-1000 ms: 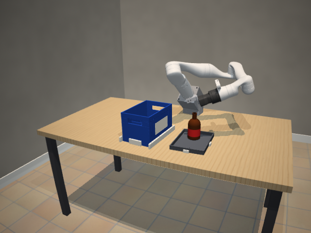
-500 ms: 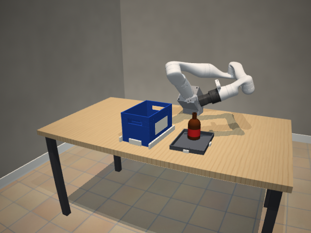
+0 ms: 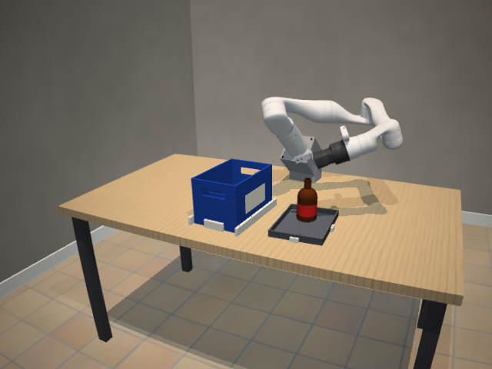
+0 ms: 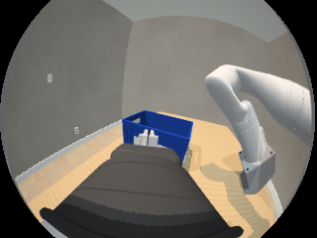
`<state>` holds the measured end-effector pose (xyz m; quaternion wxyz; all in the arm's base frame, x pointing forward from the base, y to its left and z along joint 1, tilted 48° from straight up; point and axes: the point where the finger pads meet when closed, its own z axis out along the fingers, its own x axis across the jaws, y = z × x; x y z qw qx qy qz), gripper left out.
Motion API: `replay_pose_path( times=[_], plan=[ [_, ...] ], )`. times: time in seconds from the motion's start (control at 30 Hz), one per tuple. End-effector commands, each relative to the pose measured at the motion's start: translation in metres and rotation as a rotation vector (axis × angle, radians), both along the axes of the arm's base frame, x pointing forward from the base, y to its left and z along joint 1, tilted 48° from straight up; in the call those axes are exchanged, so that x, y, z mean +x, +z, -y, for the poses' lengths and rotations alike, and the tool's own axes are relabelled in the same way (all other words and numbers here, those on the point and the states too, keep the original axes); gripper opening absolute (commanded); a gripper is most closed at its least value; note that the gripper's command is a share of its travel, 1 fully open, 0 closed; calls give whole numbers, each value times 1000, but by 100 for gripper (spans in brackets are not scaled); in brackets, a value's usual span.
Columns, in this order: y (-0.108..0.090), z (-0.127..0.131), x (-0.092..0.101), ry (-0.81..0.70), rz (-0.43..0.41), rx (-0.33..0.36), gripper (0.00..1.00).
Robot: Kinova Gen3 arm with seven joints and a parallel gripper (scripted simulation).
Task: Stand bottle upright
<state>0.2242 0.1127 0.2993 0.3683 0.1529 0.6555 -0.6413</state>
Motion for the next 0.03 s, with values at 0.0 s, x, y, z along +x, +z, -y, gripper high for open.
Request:
replay_pose_path(
  times=[0.0],
  plan=[
    [1, 1, -5, -11, -6, 1, 0]
  ],
)
